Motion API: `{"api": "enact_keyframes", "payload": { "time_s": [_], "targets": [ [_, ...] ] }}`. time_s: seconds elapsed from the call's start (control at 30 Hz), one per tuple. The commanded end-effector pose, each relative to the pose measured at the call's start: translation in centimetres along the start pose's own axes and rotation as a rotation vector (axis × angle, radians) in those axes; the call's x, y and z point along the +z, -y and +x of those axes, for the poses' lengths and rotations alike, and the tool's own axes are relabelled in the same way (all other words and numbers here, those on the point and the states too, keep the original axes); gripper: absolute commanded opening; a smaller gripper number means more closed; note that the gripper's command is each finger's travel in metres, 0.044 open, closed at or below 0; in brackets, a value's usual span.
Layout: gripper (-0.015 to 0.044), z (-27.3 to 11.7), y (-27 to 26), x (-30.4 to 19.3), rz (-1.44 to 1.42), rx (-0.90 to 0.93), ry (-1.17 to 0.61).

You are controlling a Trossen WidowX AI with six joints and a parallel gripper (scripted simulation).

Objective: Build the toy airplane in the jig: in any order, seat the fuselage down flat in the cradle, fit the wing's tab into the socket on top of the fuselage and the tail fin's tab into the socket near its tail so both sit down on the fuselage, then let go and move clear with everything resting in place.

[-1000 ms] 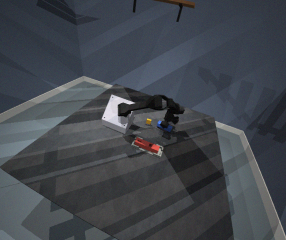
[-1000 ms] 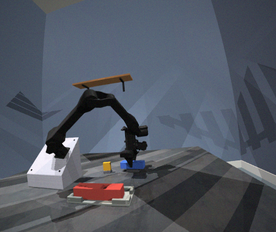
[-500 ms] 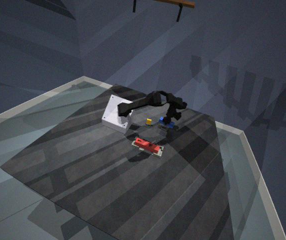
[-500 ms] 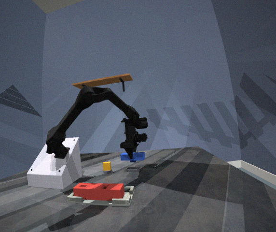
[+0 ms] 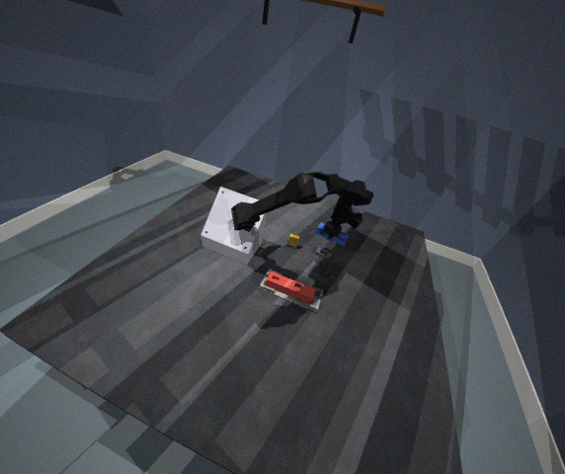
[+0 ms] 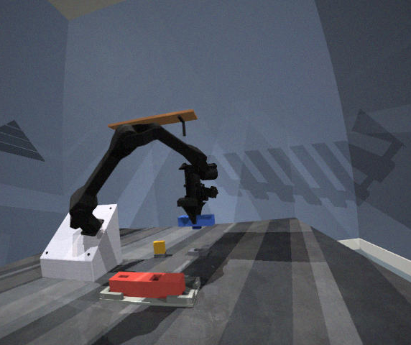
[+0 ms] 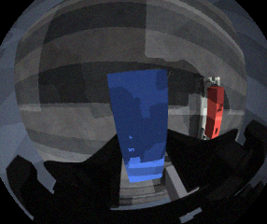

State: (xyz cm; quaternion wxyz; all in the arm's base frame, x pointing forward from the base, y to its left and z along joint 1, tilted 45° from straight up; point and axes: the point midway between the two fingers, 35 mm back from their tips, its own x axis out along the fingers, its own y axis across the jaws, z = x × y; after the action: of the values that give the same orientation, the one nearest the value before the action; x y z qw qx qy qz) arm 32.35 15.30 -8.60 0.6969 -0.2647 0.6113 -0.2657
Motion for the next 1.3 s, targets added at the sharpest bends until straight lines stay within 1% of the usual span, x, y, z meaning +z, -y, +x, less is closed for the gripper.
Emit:
{"api": "enact_keyframes", "payload": {
  "time_s": [0.0,0.23,1.27],
  "targets": [
    [0.0,-1.4,0.0,0.0,0.009,0.008,0.001],
    [0.0,-3.2,0.2,-0.2,0.01,0.006,0.002],
    [0.0,-2.2,9.8,2.2,0.481,0.033,-0.008]
  ]
}}
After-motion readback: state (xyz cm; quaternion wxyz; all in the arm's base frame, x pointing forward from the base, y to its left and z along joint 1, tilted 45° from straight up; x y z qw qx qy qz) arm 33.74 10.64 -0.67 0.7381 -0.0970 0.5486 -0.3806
